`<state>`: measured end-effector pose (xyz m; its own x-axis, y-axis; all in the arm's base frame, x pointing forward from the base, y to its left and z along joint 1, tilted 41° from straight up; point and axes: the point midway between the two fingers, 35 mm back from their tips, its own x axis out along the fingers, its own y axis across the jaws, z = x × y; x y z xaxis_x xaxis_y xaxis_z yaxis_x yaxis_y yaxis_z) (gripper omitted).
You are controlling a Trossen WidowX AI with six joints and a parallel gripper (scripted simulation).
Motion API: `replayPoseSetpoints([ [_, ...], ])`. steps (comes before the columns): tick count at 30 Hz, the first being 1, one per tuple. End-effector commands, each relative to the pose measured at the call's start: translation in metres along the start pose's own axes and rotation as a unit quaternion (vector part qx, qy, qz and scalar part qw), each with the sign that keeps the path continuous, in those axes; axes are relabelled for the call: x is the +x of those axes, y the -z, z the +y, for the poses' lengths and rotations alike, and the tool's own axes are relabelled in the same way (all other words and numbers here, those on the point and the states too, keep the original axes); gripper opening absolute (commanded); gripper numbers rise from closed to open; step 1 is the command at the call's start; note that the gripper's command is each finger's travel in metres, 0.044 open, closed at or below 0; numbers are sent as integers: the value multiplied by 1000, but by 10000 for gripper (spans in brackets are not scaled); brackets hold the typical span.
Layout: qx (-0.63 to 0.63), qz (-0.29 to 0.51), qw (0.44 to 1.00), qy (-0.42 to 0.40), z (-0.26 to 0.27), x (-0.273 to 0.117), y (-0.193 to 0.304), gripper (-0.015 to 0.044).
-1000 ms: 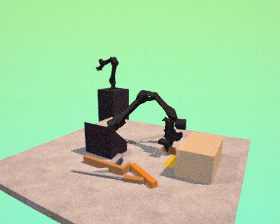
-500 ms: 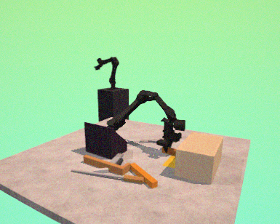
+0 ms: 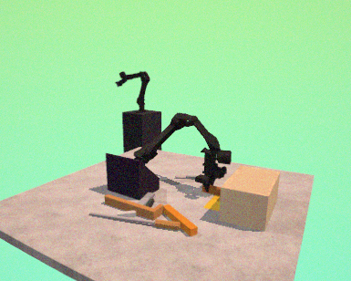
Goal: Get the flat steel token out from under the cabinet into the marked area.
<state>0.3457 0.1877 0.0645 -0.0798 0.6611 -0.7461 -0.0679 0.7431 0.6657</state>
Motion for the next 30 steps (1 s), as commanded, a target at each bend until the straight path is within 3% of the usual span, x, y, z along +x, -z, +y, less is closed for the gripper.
replayPoseSetpoints([
  [1, -1, 0, 1000, 2, 0, 1, 5, 0],
  [30, 0, 1, 1000, 2, 0, 1, 34, 0],
])
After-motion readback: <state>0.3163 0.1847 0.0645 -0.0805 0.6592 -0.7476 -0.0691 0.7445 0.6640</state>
